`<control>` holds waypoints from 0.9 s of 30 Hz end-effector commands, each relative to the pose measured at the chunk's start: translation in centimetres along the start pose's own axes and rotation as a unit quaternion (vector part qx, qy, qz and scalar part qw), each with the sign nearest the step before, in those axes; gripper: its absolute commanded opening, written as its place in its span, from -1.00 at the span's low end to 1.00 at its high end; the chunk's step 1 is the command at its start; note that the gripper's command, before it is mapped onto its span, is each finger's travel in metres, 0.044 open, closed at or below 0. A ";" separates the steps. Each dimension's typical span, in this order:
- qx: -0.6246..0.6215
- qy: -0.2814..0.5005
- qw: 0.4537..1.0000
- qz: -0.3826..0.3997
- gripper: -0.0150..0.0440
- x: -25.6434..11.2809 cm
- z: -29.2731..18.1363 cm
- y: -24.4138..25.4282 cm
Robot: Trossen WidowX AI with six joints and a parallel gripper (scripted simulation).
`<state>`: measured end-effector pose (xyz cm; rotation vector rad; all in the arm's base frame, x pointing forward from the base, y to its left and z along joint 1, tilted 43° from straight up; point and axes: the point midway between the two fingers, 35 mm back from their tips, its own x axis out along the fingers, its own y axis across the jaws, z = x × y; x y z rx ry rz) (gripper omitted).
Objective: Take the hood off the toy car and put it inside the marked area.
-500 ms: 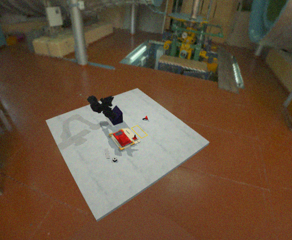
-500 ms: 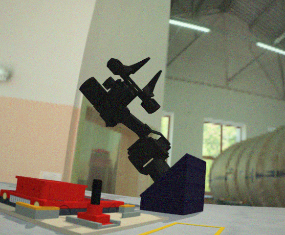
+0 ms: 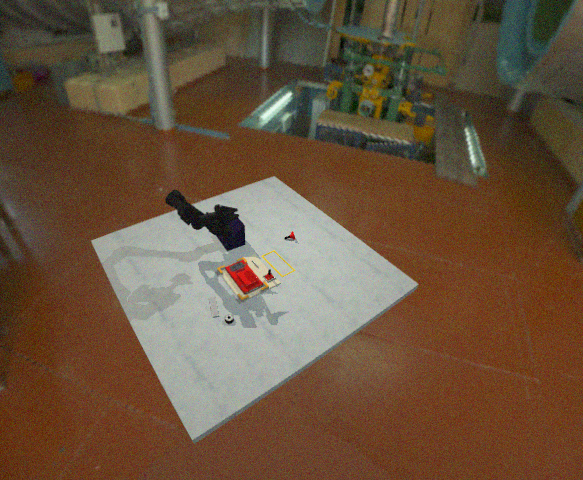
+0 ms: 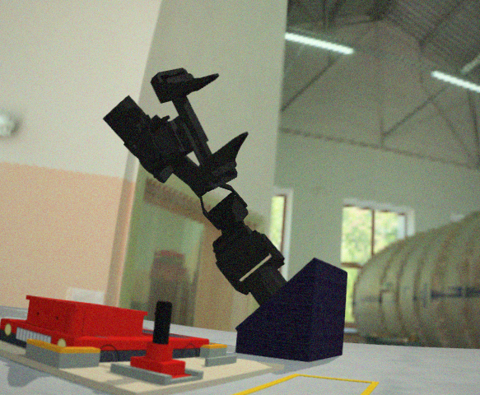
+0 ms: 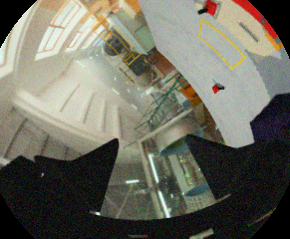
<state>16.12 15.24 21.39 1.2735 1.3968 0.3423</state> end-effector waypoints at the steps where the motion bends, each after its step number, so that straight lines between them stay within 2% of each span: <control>1: -0.025 -0.074 0.992 -0.103 1.00 1.0 4.3 -0.6; 6: -0.071 -0.136 0.958 -0.242 1.00 1.6 9.1 -1.9; 11: -0.131 -0.167 0.895 -0.392 1.00 1.6 13.6 -3.4; 17: -0.213 -0.162 0.779 -0.567 1.00 1.4 18.5 -4.8; 23: -0.296 -0.115 0.618 -0.719 1.00 1.7 22.9 -5.6; 25: -0.313 -0.100 0.578 -0.747 1.00 1.9 23.8 -5.6; 27: -0.316 -0.098 0.573 -0.750 1.00 1.9 23.8 -5.7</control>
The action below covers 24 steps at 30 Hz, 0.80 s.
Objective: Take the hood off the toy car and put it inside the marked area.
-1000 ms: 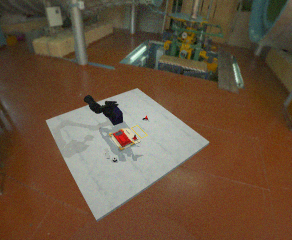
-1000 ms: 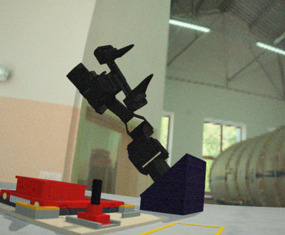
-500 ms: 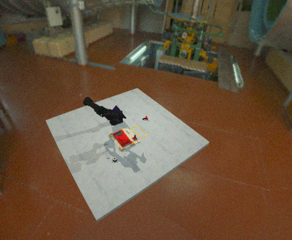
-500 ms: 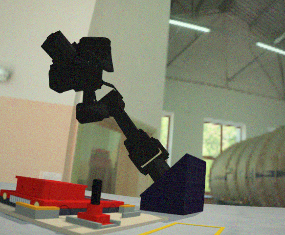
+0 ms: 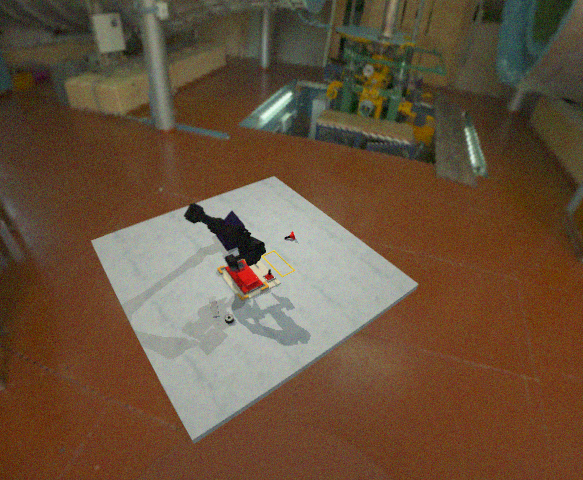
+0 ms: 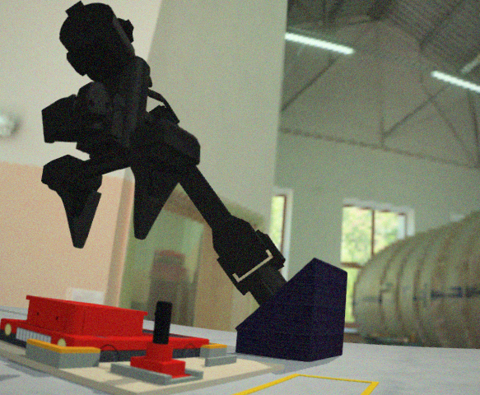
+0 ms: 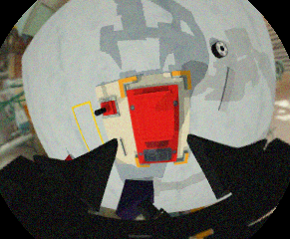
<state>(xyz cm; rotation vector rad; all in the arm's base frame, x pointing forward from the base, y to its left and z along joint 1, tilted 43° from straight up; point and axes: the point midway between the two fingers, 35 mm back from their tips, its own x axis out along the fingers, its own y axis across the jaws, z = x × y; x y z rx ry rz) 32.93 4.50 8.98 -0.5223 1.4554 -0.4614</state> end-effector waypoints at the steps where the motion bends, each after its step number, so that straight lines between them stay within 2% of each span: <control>1: -0.049 -0.001 0.997 -0.054 1.00 0.6 0.9 -0.2; 24: -0.049 -0.001 0.997 -0.054 1.00 1.8 1.0 -0.3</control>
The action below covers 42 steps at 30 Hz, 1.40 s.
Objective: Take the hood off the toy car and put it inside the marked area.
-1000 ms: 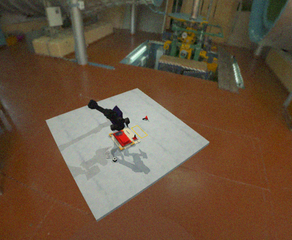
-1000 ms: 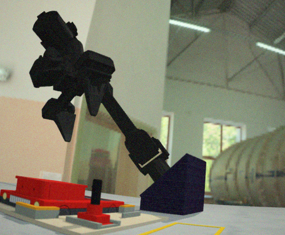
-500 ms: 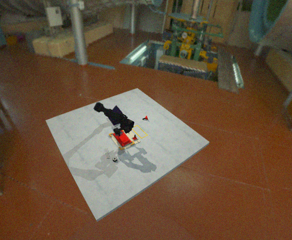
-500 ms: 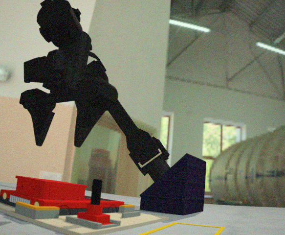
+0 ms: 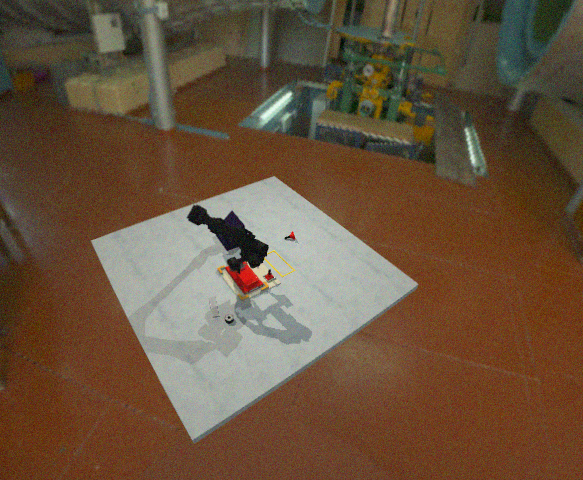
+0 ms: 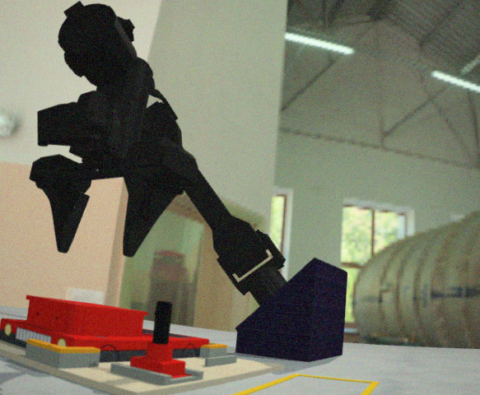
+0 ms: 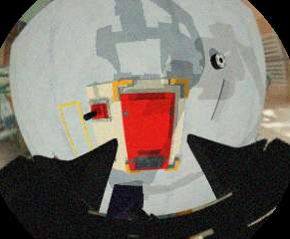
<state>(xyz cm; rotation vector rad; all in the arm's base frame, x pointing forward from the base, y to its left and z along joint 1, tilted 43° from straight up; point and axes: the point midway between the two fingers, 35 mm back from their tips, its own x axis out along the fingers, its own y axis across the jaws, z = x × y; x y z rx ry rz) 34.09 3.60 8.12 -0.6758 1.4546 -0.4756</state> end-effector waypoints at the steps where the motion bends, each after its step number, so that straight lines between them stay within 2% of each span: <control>1: -0.002 0.002 1.000 -0.002 1.00 0.6 -0.1 0.0; 42: -0.002 0.002 1.000 -0.003 1.00 4.2 -0.3 0.0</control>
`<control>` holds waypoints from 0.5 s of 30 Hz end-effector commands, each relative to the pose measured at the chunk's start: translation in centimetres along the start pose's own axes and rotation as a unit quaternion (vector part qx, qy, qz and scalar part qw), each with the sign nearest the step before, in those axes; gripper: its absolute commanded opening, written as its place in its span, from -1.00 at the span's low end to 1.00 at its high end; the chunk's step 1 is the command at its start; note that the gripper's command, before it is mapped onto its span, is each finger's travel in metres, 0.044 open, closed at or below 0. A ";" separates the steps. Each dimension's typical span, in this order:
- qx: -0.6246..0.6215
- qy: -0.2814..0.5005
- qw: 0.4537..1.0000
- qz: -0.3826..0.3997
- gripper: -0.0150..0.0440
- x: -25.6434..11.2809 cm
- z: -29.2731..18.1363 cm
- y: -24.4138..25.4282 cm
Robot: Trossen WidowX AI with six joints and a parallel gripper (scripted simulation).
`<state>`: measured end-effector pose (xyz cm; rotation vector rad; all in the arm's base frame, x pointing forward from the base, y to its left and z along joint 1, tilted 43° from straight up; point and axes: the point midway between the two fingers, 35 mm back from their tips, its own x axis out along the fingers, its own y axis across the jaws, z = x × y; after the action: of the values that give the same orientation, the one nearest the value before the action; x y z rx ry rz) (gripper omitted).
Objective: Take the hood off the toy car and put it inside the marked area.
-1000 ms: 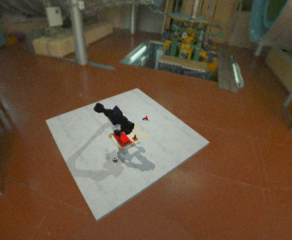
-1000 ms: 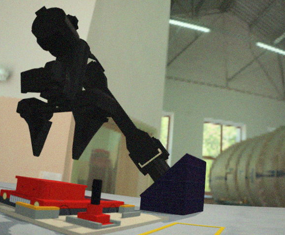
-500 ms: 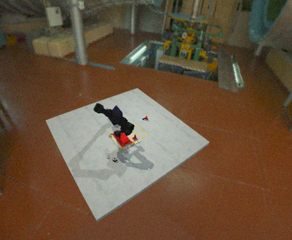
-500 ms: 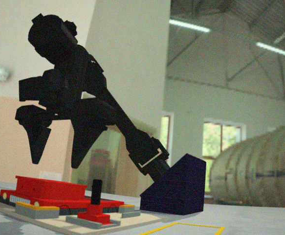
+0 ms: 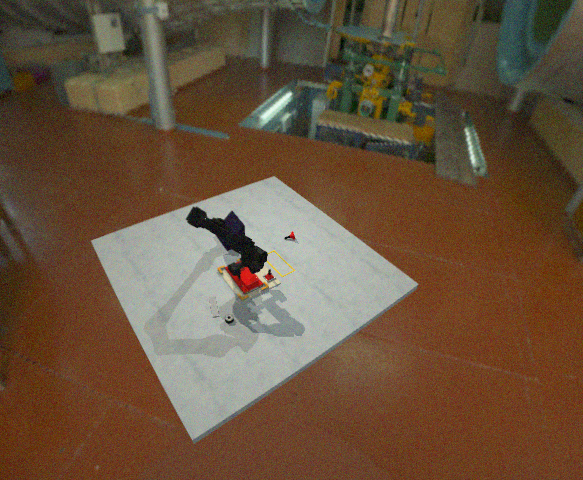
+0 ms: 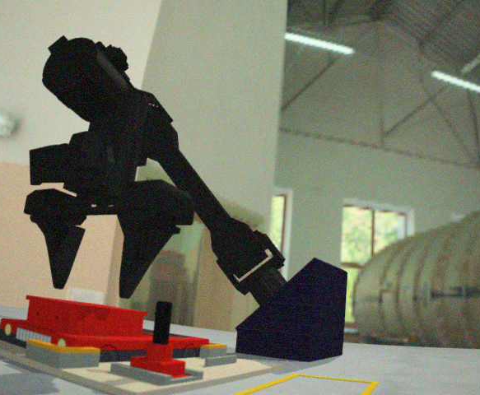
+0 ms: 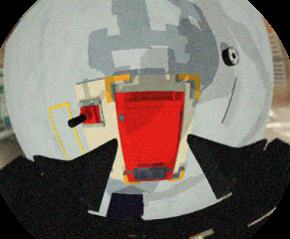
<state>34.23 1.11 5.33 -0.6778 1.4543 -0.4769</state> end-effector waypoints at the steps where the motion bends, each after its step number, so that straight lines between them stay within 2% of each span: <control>1: -0.002 0.002 1.000 -0.002 1.00 0.5 -0.2 0.0; 15: -0.002 0.002 1.000 -0.002 1.00 1.1 -0.2 0.0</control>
<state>34.17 0.47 4.69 -0.6779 1.4555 -0.4786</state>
